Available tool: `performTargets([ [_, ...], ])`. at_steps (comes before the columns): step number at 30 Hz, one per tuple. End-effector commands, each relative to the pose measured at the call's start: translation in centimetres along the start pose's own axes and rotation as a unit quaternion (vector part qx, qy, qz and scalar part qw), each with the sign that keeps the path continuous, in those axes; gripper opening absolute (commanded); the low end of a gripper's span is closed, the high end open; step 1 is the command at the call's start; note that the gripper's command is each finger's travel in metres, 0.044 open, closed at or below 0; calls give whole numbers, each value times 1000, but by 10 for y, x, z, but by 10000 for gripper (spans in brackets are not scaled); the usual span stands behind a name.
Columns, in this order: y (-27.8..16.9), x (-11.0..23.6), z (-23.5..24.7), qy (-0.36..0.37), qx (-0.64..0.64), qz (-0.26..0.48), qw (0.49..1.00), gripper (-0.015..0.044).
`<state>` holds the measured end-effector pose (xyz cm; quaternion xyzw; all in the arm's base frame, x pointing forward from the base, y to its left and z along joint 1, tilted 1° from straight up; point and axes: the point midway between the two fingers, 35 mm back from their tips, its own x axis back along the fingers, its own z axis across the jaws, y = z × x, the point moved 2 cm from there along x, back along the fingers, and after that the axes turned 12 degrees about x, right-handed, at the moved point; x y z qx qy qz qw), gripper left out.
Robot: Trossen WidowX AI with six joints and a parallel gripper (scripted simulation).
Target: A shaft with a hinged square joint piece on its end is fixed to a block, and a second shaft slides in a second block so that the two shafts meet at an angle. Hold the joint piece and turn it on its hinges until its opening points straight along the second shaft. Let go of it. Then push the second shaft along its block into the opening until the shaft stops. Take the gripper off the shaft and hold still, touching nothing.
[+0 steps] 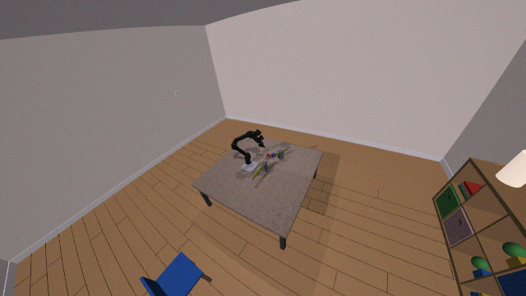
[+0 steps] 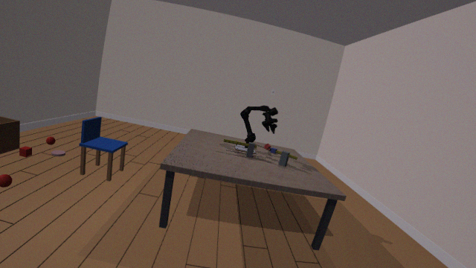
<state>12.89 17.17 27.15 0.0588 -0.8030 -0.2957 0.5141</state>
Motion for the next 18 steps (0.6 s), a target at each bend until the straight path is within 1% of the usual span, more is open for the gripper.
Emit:
performTargets([
  [1,-7,-3,-10,15,-37,36,999,440],
  [10,-29,-9,-32,55,-134,113,983,440],
  [18,-46,-8,-49,95,-235,163,954,440],
])
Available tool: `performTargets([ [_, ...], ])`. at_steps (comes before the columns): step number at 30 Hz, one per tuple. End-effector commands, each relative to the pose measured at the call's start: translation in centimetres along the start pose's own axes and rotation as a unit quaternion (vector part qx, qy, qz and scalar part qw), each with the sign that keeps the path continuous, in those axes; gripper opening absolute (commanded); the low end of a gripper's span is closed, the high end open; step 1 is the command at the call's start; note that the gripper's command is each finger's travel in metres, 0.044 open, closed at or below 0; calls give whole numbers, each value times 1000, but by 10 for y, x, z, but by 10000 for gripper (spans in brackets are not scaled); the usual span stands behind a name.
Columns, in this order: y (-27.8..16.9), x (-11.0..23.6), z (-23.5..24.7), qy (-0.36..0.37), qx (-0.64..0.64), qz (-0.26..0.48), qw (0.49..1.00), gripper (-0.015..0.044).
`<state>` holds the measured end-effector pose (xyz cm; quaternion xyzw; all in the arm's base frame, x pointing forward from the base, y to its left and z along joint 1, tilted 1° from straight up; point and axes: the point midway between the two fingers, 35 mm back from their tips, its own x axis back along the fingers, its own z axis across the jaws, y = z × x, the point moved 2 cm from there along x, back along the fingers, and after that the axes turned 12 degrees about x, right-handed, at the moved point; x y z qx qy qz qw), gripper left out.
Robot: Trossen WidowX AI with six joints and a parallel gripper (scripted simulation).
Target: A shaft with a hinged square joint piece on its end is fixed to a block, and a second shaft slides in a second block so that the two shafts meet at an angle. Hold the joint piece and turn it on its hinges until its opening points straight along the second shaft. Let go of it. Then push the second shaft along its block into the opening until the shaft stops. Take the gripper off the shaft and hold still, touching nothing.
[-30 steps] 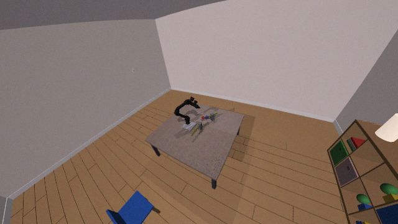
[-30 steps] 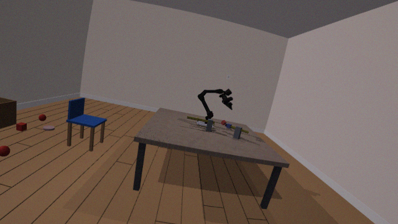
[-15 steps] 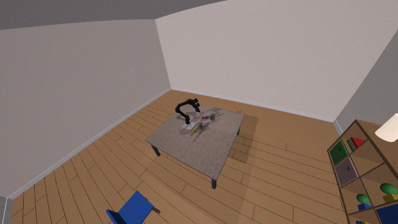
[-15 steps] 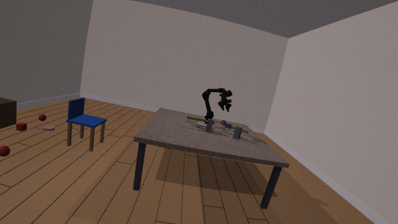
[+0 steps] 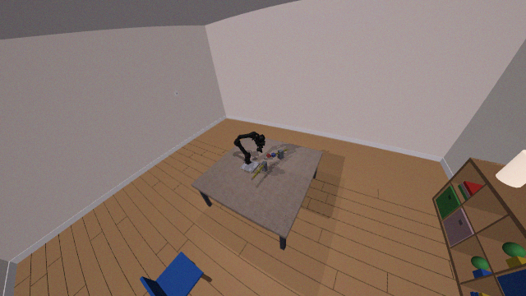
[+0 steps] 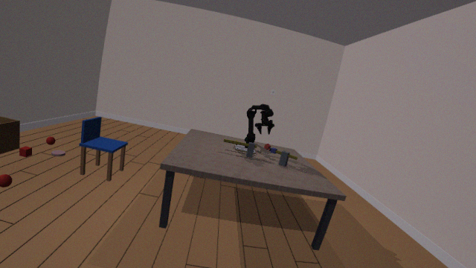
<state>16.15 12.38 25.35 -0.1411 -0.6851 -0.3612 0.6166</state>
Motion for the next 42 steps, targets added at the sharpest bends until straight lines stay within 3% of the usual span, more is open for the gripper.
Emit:
performTargets([
  [1,-3,2,-10,25,-52,19,998,440],
  [13,-11,6,-26,69,-144,47,986,440],
  [27,-10,-5,-26,43,-316,88,944,440],
  [42,-9,-16,-25,-3,-496,121,860,440],
])
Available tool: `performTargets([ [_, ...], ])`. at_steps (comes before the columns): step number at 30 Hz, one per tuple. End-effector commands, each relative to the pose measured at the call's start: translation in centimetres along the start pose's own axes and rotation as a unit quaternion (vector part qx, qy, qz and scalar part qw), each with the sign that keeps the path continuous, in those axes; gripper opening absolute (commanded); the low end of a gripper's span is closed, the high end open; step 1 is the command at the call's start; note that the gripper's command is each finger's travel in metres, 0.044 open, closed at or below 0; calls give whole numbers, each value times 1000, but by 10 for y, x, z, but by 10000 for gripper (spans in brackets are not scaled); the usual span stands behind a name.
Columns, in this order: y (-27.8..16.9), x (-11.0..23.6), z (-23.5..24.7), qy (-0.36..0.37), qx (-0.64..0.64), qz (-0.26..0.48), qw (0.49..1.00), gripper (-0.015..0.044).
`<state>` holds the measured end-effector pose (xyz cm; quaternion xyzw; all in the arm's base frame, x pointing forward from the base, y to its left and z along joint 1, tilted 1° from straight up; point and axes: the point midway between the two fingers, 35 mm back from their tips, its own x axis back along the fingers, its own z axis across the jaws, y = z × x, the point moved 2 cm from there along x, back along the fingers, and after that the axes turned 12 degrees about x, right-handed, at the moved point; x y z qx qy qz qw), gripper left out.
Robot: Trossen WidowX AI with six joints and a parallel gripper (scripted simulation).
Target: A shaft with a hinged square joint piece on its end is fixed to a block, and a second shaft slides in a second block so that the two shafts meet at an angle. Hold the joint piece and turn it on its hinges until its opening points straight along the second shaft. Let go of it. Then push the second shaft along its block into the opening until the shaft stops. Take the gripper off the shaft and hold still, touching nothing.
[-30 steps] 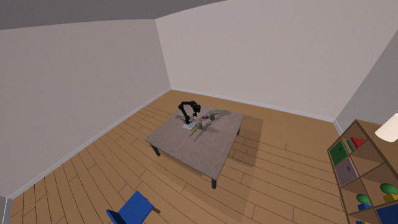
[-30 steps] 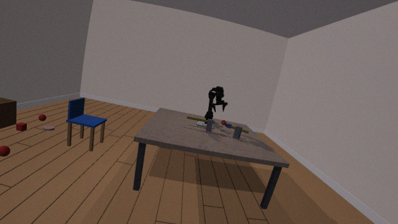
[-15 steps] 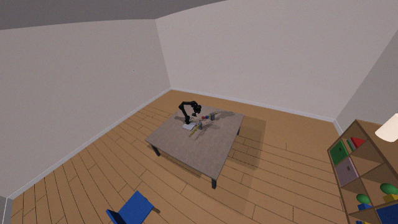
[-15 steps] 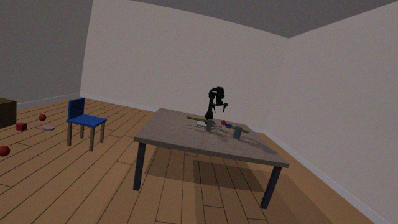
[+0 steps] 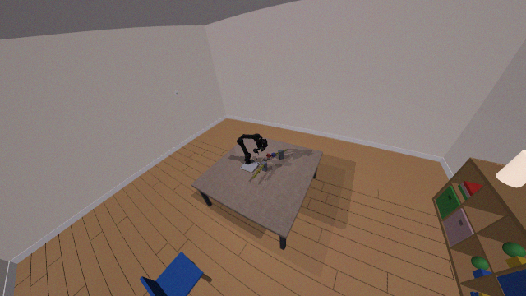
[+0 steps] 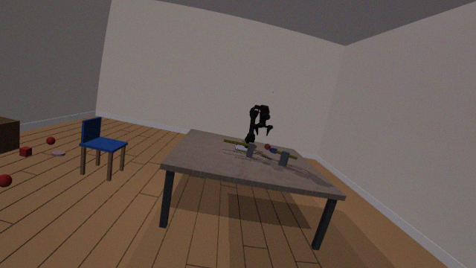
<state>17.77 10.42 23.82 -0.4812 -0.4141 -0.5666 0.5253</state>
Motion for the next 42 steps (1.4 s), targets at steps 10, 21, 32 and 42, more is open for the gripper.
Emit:
performTargets([
  [10,1,-11,2,-38,-175,4,984,440],
  [21,2,-19,3,-66,-317,-6,946,440],
  [32,2,-27,5,-91,-451,-25,888,440],
  [42,3,-34,7,-108,-562,-50,818,440],
])
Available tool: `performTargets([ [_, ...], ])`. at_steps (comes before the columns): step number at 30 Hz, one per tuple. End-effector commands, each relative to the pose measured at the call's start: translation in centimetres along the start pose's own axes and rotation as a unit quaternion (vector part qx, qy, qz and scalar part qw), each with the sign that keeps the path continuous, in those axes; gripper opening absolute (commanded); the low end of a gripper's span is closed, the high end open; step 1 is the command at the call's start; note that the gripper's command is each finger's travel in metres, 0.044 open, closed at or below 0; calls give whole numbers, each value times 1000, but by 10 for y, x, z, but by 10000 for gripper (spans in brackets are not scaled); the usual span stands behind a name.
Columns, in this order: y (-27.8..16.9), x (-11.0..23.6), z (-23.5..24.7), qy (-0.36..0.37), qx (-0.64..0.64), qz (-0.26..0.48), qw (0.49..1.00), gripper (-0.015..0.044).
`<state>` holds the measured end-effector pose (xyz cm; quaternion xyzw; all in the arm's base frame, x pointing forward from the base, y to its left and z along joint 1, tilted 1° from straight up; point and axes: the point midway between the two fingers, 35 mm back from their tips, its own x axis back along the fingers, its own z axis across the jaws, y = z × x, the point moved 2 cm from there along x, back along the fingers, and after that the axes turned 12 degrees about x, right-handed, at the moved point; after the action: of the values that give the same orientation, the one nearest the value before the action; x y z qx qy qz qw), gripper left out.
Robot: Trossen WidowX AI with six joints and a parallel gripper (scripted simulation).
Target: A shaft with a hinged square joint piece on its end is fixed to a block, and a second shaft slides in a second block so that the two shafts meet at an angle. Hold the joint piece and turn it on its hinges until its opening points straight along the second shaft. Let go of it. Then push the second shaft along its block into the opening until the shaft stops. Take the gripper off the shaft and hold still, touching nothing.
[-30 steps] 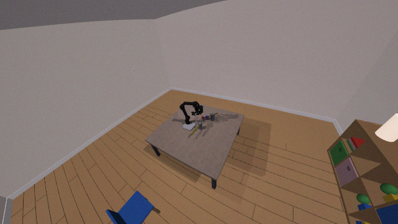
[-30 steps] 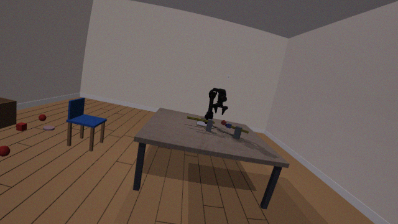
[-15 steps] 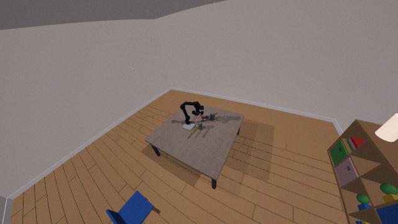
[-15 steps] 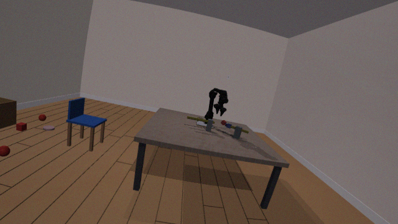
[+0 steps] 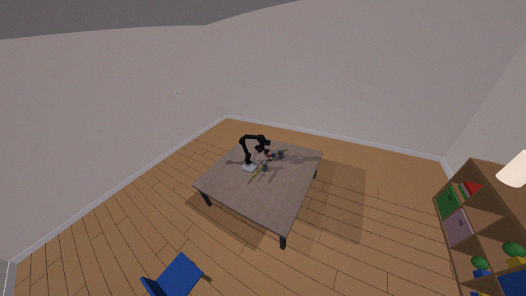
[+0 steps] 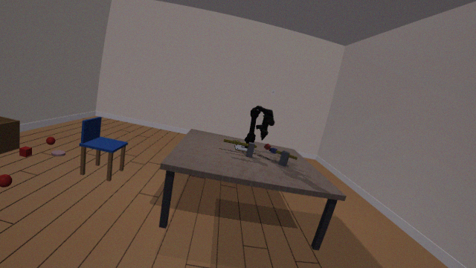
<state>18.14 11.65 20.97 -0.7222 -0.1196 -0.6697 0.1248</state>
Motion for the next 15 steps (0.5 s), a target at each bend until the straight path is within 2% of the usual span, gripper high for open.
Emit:
performTargets([
  [1,-1,-4,0,-8,-55,-14,998,440],
  [15,-5,-13,2,-12,-237,-50,970,440],
])
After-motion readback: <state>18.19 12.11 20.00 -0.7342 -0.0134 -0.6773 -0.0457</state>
